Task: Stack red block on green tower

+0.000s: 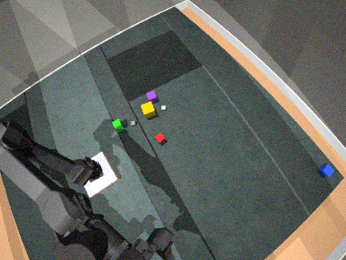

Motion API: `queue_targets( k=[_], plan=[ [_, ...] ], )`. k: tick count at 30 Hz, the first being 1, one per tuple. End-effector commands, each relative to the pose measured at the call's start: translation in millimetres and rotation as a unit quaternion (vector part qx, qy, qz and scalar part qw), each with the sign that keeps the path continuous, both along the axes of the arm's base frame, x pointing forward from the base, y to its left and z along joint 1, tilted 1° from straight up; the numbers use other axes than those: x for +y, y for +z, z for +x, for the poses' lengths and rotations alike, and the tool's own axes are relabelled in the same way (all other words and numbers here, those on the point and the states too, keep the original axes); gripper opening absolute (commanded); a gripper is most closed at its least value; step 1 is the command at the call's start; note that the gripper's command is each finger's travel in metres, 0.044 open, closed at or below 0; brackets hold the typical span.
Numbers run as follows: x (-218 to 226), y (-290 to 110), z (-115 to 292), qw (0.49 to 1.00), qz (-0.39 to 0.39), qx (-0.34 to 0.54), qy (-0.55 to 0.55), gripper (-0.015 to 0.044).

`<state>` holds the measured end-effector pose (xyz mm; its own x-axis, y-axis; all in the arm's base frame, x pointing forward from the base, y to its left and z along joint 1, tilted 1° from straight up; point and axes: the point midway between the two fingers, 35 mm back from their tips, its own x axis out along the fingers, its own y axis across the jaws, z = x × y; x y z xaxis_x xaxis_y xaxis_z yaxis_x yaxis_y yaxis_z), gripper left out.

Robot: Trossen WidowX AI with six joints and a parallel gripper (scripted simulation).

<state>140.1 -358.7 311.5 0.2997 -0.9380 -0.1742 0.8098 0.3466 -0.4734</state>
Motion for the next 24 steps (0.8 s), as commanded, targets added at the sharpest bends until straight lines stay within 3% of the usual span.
queue_targets(
  k=[1,14,24],
  plan=[
    [11,-25,39,0.997,0.058,0.012,0.052,0.0440],
    [86,-97,139,0.956,0.218,0.076,0.183,0.0440],
    [173,-154,184,0.885,0.334,0.182,0.269,0.0440]
  ],
)
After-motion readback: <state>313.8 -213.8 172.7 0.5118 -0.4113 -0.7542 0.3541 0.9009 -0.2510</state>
